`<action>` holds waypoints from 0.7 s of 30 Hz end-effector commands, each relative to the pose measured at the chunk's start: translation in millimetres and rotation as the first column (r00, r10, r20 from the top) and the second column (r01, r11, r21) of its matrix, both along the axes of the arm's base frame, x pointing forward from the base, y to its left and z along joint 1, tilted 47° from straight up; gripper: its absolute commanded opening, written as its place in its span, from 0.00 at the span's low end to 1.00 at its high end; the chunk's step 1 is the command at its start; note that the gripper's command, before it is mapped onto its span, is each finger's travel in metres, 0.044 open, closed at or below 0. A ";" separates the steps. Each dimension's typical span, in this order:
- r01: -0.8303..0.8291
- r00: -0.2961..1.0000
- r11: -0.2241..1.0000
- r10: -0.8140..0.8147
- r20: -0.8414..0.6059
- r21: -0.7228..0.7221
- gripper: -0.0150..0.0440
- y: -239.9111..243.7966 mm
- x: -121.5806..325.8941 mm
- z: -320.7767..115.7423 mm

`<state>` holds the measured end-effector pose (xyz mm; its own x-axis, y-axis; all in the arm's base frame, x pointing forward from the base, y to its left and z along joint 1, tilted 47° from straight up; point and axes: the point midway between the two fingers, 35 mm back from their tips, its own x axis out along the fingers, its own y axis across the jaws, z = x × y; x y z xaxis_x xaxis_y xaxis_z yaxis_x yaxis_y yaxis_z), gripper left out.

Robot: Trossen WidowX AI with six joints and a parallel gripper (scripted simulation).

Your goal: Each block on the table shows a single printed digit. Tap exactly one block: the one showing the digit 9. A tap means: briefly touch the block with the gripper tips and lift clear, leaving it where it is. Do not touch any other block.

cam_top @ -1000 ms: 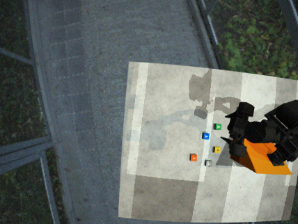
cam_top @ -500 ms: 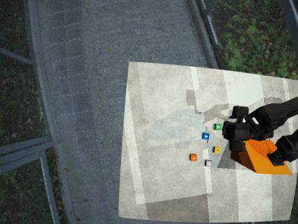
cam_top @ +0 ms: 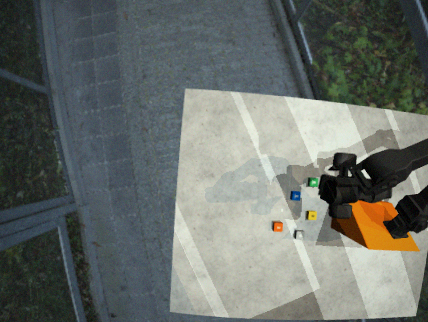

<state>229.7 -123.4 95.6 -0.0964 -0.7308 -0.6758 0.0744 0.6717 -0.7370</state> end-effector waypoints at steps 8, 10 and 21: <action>-0.001 1.000 1.000 0.001 0.002 0.007 0.93 31.2 56.9 -41.3; -0.001 1.000 1.000 0.001 0.002 0.007 0.93 31.2 56.9 -41.3; -0.001 1.000 1.000 0.001 0.002 0.007 0.93 31.2 56.9 -41.3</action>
<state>286.2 -92.8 54.9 -0.0938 -0.7288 -0.6782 0.0708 0.6746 -0.7348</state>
